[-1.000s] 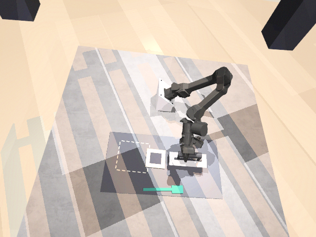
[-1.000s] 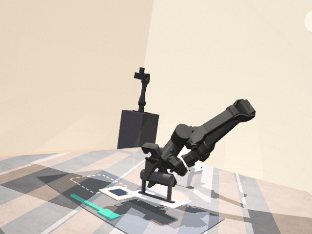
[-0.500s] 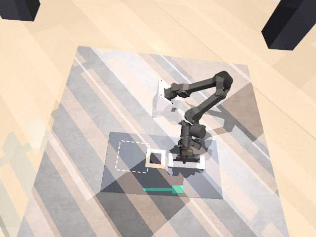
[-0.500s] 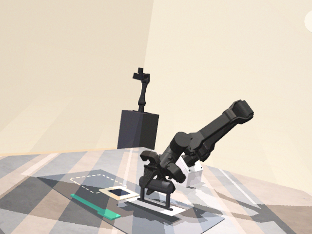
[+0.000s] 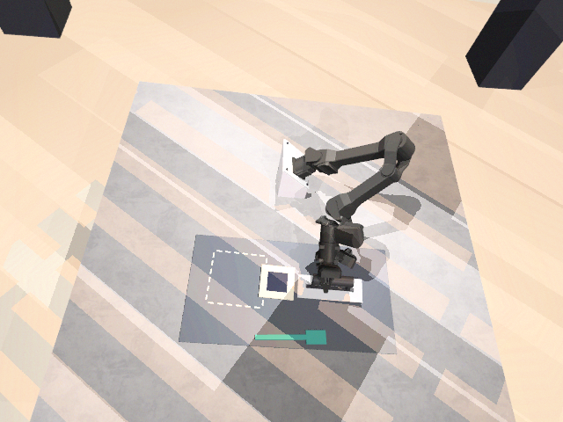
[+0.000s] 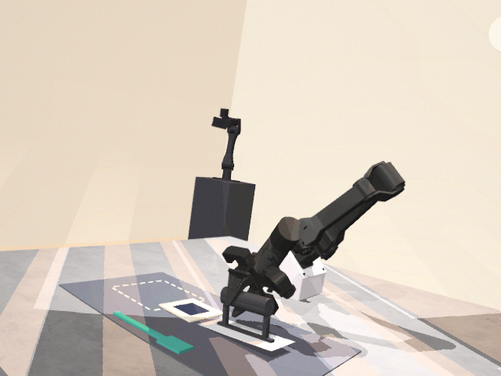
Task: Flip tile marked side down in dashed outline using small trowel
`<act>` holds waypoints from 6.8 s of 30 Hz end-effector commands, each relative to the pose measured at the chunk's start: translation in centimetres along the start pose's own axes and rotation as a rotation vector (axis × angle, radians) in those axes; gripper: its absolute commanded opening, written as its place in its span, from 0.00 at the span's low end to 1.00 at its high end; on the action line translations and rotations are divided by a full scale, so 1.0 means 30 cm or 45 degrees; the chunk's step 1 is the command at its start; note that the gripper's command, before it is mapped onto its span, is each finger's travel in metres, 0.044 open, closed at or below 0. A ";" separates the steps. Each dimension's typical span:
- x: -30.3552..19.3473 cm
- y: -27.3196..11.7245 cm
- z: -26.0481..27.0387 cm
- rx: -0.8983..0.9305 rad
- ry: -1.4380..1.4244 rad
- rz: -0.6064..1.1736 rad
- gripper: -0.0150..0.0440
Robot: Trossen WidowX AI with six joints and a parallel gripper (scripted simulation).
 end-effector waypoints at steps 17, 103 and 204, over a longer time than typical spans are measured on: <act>-0.111 -0.008 -0.018 -0.004 0.002 0.008 0.25; -0.397 -0.159 -0.209 -0.011 -0.108 0.098 0.25; 0.232 -0.029 -0.153 0.092 -0.823 -0.796 0.25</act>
Point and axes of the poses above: the point midway between the two fingers, 35 mm back from their tips, its own y axis out along the fingers, its own z axis across the jaws, x = y × z, the point moved 3 cm from there along -y, back along the fingers, and after that the axes turned 3 degrees about y, right-handed, at the moved point
